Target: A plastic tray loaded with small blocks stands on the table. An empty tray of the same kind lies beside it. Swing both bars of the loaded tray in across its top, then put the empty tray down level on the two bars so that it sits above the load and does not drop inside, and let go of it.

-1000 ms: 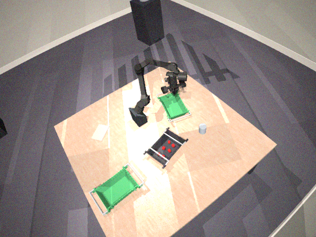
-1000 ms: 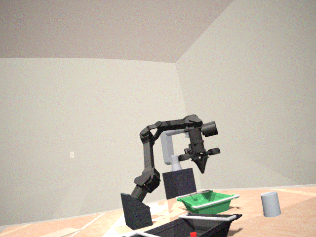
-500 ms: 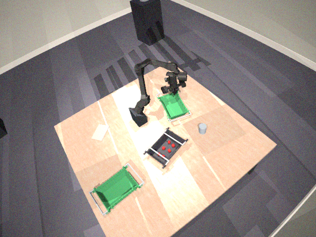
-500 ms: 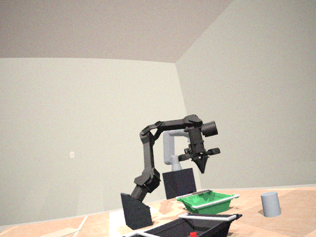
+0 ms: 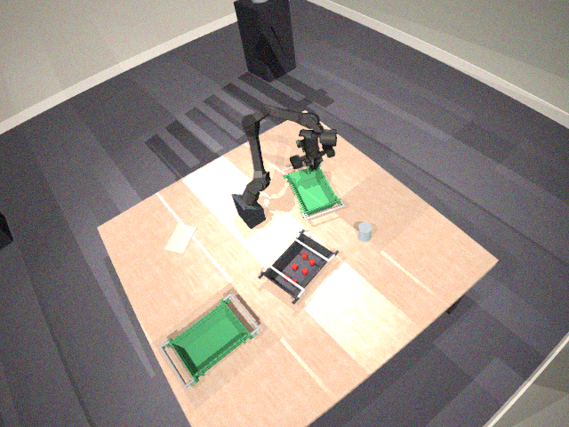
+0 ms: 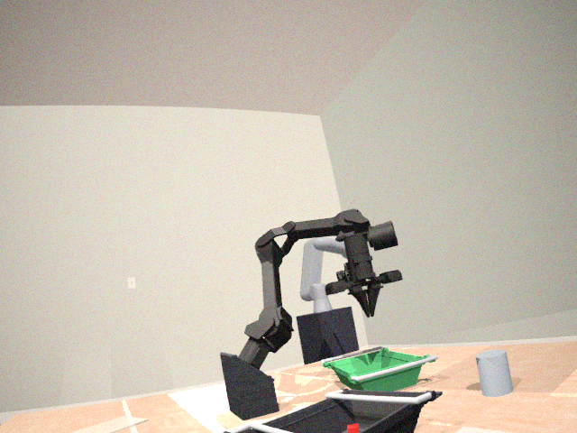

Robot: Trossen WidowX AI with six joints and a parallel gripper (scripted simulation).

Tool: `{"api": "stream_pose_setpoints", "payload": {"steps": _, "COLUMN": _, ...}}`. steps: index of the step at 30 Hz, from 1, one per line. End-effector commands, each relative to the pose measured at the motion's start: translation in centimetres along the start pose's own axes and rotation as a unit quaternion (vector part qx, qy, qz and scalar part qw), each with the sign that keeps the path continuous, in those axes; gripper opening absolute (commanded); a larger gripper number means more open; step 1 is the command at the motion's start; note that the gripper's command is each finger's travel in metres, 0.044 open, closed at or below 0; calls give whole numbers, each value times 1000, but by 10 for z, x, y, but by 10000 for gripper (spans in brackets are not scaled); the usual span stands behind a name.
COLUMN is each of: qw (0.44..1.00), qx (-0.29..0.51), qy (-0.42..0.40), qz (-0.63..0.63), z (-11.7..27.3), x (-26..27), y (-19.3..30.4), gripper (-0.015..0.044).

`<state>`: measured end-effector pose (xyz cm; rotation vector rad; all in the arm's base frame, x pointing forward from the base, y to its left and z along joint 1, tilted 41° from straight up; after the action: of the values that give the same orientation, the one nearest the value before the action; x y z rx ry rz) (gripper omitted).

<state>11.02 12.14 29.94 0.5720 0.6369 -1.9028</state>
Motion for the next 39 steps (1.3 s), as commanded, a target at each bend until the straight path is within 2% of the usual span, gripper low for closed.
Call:
{"api": "stream_pose_setpoints", "payload": {"steps": 1, "qw": 1000, "qx": 3, "qy": -1, "qz": -1, "z": 0, "x": 0, "y": 1, "gripper": 105}}
{"api": "stream_pose_setpoints", "payload": {"steps": 6, "qw": 1000, "qx": 0, "qy": 0, "qz": 0, "z": -3, "x": 5, "y": 0, "gripper": 236}}
{"api": "stream_pose_setpoints", "payload": {"steps": 14, "qw": 1000, "qx": -1, "qy": -2, "qz": -1, "z": -49, "x": 68, "y": -1, "gripper": 440}}
{"api": "stream_pose_setpoints", "payload": {"steps": 19, "qw": 1000, "qx": -2, "qy": -2, "qz": -1, "z": -72, "x": 97, "y": -1, "gripper": 440}}
{"api": "stream_pose_setpoints", "payload": {"steps": 26, "qw": 1000, "qx": -2, "qy": -3, "qz": -1, "z": -75, "x": 96, "y": 0, "gripper": 440}}
{"api": "stream_pose_setpoints", "payload": {"steps": 39, "qw": 1000, "qx": -1, "qy": -8, "qz": 1, "z": -107, "x": 95, "y": 5, "gripper": 440}}
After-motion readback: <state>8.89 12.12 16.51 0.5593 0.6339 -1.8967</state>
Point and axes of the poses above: the point midway between the two fingers, 35 mm back from their tips, its own z axis back along the fingers, its own x axis across the jaws, y = z × x, the point moved 4 cm from there along z, back along the fingers, and after that the axes turned 1 degree about -z, right-handed, at the moved point
